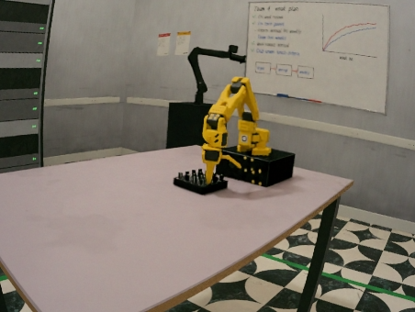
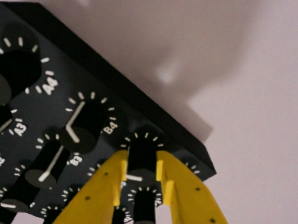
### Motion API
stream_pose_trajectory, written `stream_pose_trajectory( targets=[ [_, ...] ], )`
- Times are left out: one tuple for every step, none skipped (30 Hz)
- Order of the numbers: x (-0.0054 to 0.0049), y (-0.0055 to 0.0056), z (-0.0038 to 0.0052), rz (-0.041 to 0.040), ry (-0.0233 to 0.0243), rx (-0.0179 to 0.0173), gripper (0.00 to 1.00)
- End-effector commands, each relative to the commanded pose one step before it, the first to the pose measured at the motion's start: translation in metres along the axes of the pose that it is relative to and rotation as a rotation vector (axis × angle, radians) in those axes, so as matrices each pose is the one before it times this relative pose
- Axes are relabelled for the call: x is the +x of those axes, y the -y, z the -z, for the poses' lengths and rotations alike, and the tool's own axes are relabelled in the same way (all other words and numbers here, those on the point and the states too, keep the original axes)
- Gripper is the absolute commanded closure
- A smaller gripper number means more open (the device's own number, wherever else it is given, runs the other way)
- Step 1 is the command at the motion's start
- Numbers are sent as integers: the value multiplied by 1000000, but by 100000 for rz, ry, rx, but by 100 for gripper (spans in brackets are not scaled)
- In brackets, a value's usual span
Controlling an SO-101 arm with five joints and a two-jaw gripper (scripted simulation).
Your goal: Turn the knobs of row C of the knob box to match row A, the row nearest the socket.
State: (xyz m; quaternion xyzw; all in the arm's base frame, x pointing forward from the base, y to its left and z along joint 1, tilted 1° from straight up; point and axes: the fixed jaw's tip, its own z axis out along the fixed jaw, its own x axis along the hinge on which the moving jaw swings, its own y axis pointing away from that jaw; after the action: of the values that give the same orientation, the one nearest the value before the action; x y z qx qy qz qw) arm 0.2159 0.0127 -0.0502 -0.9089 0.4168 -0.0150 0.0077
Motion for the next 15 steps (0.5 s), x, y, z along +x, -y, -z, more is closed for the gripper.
stream_pose_trajectory(
  targets=[
    [-4282,-1630,-2098,2874,1428,-1658,99],
    [12,-1,-6,232,-2,-2,99],
    [12,-1,0,233,1,1,99],
    [12,-1,0,232,1,-2,99],
    [12,5,0,233,1,1,99],
    [18,-1,0,233,1,1,99],
    [0,0,0,0,0,0,99],
    [0,0,0,0,0,0,99],
    [0,-1,0,0,-2,-3,99],
    [-6,-6,0,0,0,0,99],
    [-6,-12,0,0,0,0,99],
    [-6,-18,6,0,0,0,99],
    [-13,-24,-1,0,0,0,99],
    [-19,-42,-1,0,0,0,99],
    [-31,-47,-2,0,0,0,98]
  ],
)
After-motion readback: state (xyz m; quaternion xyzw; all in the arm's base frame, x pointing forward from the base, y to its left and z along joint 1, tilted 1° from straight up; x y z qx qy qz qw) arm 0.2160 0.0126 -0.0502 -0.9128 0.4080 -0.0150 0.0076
